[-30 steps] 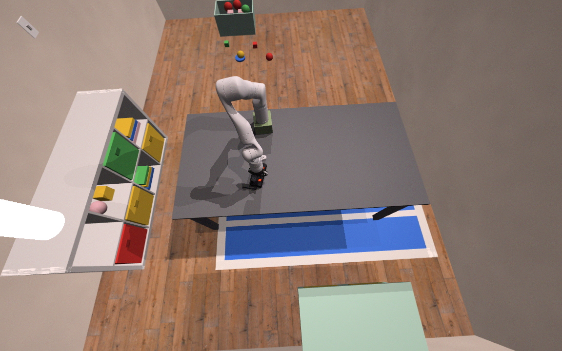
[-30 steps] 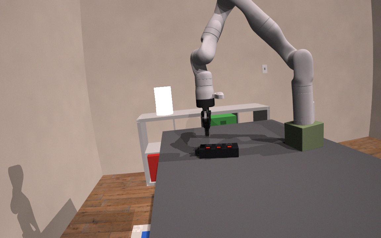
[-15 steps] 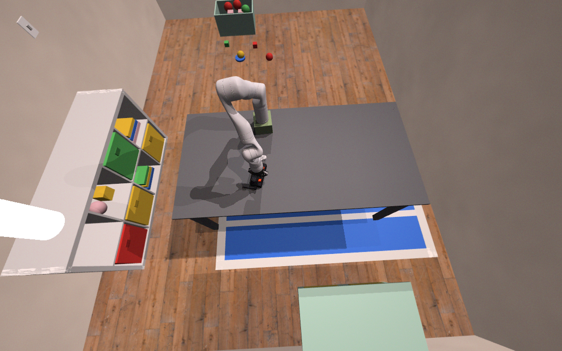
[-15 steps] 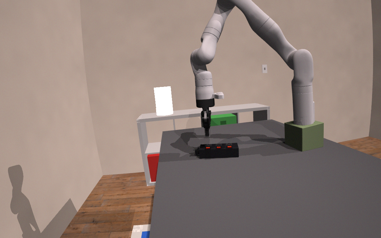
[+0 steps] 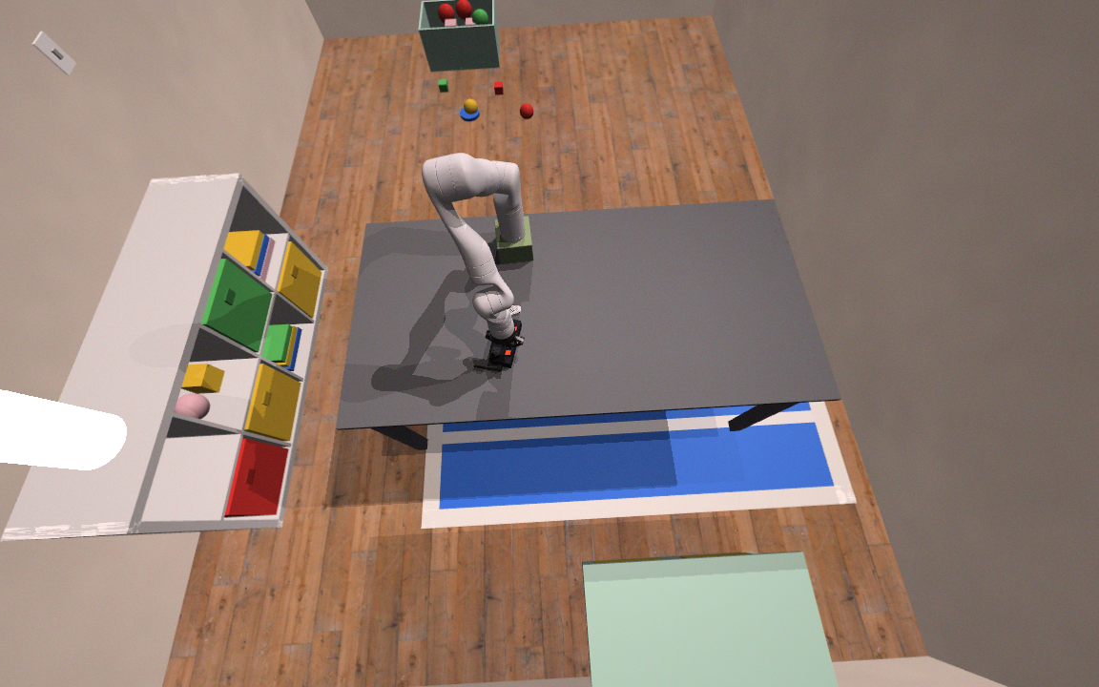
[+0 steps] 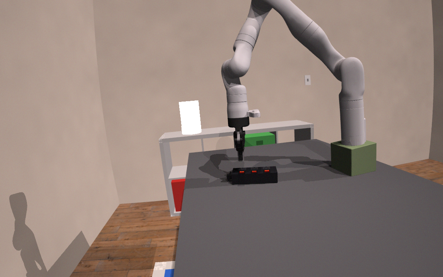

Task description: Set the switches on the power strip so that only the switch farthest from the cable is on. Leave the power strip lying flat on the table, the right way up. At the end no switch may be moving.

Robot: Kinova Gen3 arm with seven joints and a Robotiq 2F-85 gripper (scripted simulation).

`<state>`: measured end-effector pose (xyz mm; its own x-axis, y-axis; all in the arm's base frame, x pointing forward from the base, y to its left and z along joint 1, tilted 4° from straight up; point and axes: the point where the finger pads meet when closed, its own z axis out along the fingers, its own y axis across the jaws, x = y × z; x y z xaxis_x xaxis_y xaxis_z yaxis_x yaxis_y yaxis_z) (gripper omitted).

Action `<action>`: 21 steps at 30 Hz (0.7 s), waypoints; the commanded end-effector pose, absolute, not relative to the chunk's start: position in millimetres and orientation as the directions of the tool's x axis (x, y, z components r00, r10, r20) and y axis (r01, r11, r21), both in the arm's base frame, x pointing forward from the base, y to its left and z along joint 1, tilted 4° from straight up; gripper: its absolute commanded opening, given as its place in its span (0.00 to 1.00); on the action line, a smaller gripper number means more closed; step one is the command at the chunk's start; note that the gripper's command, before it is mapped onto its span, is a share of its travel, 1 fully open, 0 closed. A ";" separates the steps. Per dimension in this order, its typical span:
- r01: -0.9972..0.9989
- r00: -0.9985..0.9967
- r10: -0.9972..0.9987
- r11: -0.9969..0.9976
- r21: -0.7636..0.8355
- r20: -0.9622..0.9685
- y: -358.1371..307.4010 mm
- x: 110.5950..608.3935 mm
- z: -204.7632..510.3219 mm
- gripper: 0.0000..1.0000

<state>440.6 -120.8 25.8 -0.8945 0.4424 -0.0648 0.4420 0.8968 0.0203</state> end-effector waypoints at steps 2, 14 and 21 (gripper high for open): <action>0.441 -0.895 0.441 0.897 0.020 -0.062 -120.0 440.5 23.1 0.00; 0.441 -0.895 0.441 0.897 0.020 -0.062 -119.9 442.5 7.3 0.00; 0.441 -0.895 0.441 0.897 0.020 -0.062 -119.8 443.3 1.0 0.00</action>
<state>443.6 -120.9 3.7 -0.8942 0.4428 -0.0655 0.4424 0.8966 0.0206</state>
